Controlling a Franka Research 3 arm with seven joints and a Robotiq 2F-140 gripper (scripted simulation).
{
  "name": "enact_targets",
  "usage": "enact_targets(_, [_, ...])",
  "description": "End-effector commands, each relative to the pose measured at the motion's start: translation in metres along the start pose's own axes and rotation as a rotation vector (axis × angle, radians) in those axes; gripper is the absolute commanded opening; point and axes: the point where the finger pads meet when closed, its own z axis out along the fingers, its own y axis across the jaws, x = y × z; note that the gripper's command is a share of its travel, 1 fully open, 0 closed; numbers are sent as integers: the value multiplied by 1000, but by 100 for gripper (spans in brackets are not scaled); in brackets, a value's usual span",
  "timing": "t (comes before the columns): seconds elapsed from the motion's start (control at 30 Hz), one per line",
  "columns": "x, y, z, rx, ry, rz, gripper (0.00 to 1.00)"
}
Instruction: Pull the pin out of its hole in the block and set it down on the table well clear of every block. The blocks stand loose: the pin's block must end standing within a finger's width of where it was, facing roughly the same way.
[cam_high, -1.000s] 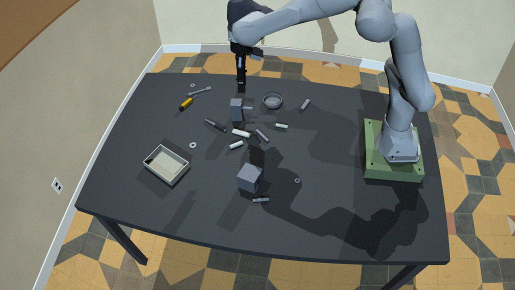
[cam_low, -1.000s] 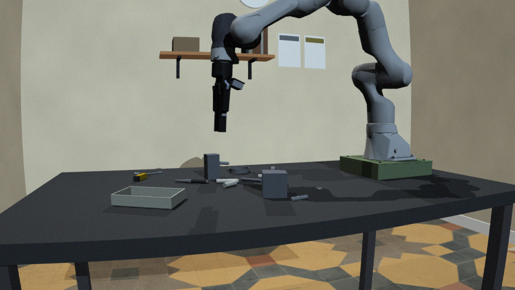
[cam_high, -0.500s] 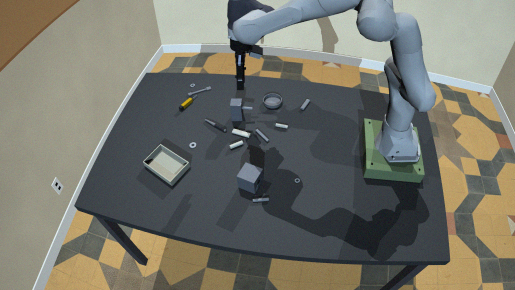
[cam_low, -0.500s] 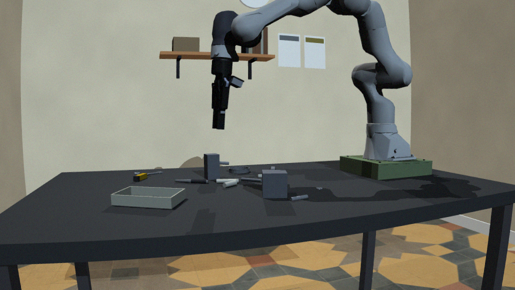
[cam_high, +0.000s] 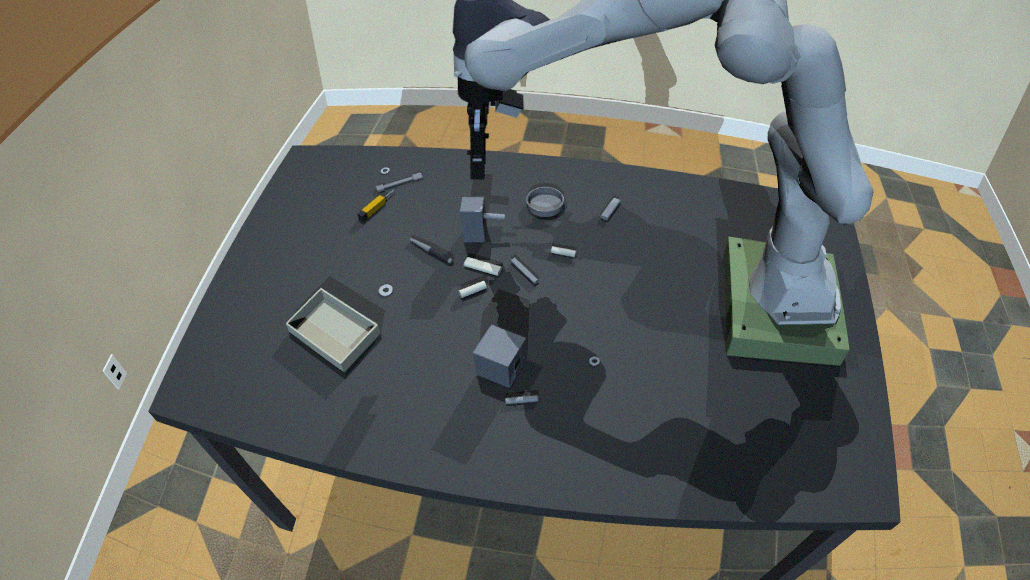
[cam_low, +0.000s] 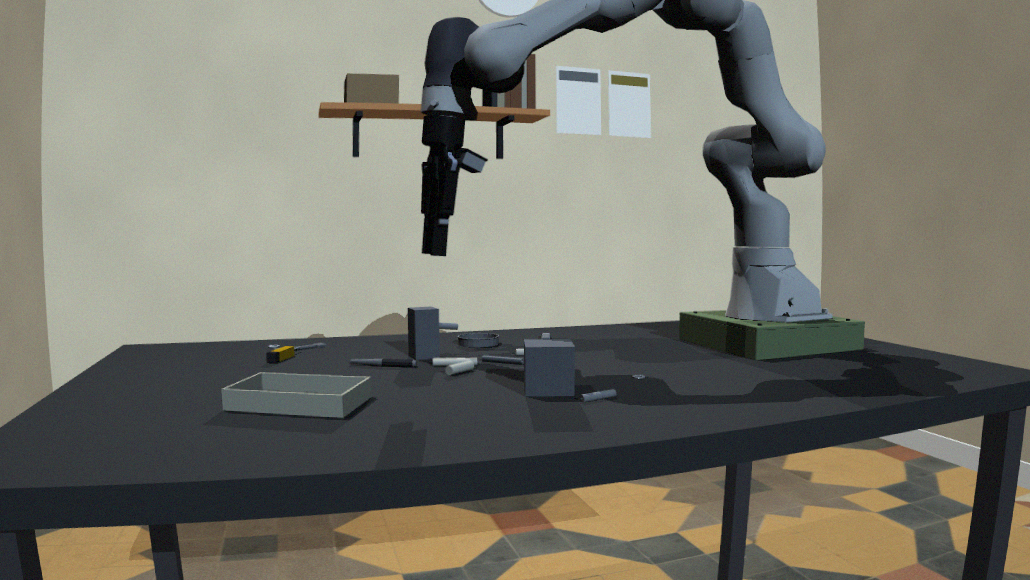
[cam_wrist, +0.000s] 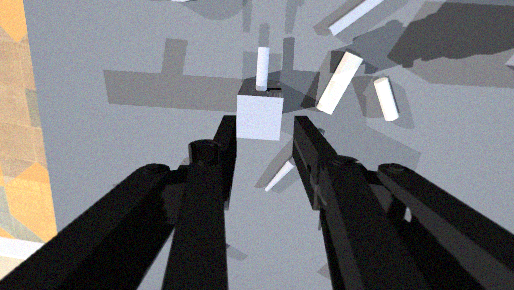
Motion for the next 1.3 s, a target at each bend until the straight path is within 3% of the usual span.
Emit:
enact_targets(0.0, [-3, 0, -3, 7, -8, -14, 32])
enact_targets(0.83, [1, 0, 3, 0, 8, -9, 32])
enact_targets(1.27, [9, 0, 14, -14, 37, -4, 32])
